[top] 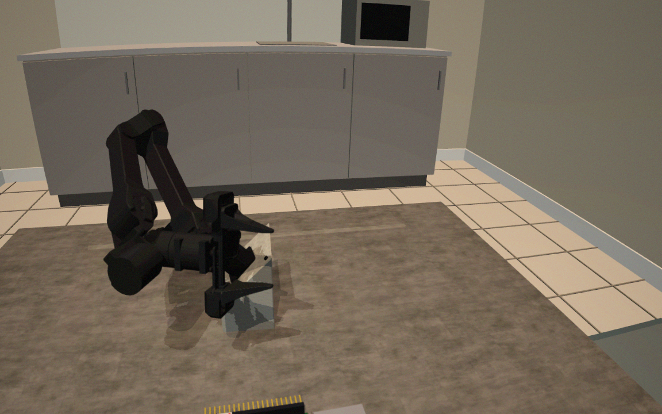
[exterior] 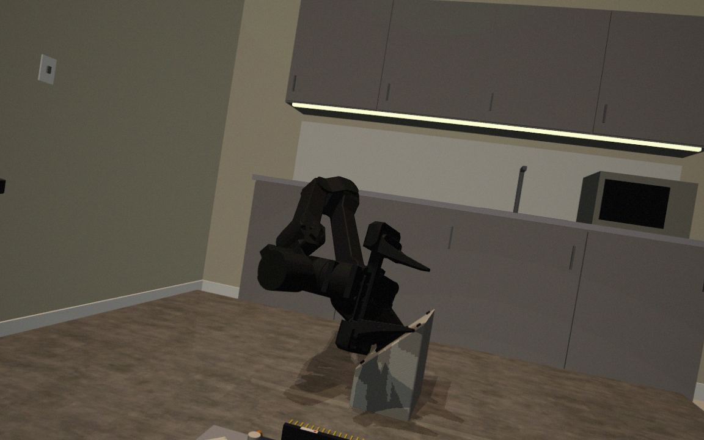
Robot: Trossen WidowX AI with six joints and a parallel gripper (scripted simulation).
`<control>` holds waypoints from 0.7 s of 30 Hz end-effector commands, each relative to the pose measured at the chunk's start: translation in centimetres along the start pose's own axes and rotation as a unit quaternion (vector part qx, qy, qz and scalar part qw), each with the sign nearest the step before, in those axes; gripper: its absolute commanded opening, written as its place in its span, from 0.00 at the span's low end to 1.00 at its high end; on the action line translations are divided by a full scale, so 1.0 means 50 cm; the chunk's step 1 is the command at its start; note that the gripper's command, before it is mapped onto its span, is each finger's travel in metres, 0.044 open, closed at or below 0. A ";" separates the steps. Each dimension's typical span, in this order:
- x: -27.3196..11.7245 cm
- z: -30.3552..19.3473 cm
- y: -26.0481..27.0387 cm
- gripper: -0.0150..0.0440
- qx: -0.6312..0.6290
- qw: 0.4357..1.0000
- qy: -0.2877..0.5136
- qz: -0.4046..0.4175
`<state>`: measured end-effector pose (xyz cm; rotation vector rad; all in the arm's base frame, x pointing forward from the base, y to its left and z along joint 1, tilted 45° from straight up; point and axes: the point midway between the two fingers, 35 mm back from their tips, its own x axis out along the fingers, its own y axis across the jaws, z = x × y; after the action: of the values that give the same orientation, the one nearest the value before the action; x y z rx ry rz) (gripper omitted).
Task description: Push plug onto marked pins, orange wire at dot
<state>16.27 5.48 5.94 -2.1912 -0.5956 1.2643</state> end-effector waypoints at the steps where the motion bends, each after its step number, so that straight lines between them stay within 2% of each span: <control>1: 0.000 0.000 0.000 0.89 -0.002 1.000 0.000 0.000; 11: -0.003 -0.020 0.005 0.45 -0.083 0.996 0.009 0.019; 21: -0.009 -0.058 0.011 0.45 -0.229 0.972 0.024 0.052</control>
<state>18.06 4.50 6.73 -2.5418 -0.7801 1.2267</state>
